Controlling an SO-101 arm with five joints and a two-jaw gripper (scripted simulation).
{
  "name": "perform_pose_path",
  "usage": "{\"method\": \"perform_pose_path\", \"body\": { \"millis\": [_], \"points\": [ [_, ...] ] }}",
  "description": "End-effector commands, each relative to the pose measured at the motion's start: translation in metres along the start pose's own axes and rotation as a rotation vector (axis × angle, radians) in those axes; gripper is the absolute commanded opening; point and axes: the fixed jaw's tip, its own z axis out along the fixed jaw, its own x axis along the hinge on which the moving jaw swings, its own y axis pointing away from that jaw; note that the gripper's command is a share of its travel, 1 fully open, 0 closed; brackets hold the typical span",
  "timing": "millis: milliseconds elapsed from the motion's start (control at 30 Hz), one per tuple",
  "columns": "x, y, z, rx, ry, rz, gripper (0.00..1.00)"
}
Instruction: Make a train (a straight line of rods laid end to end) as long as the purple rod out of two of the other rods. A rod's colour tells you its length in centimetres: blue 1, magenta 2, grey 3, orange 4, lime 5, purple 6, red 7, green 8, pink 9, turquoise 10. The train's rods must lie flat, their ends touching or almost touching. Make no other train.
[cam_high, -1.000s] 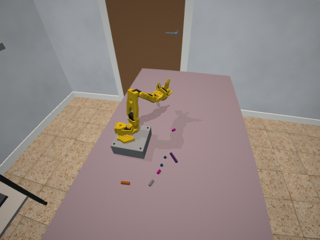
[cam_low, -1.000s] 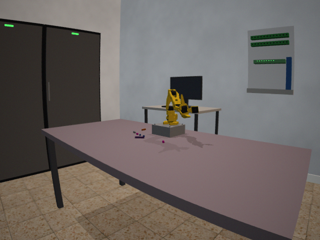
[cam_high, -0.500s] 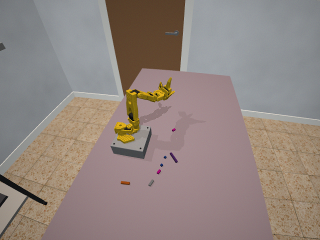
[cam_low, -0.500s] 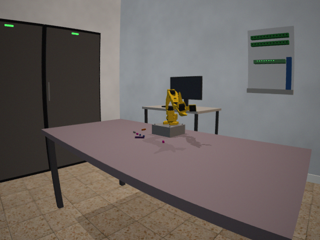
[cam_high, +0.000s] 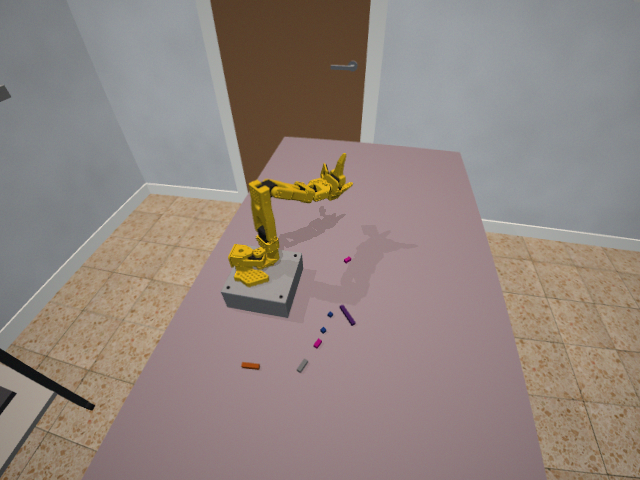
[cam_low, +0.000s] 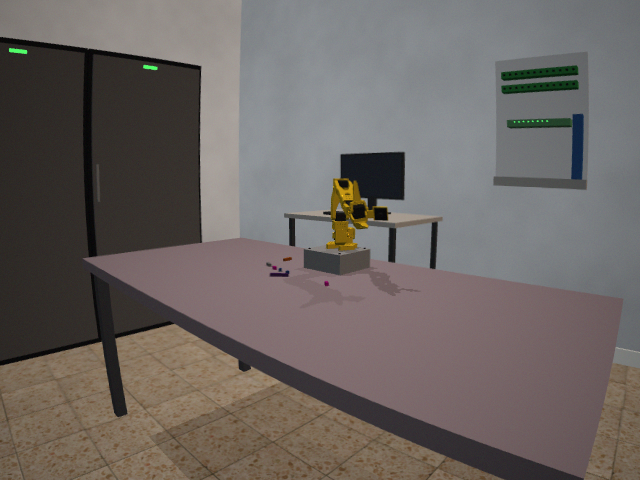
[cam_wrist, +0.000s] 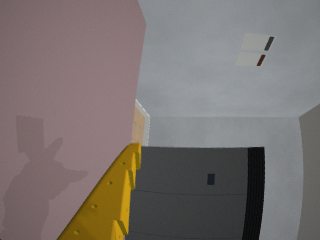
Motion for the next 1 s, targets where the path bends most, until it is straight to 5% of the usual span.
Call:
{"method": "perform_pose_path", "body": {
  "millis": [0,967],
  "points": [
    [0.007,-0.004,-0.005,-0.005,0.024,-0.012,1.0],
    [0.03,-0.012,-0.017,-0.067,0.105,-0.031,1.0]
  ]
}}
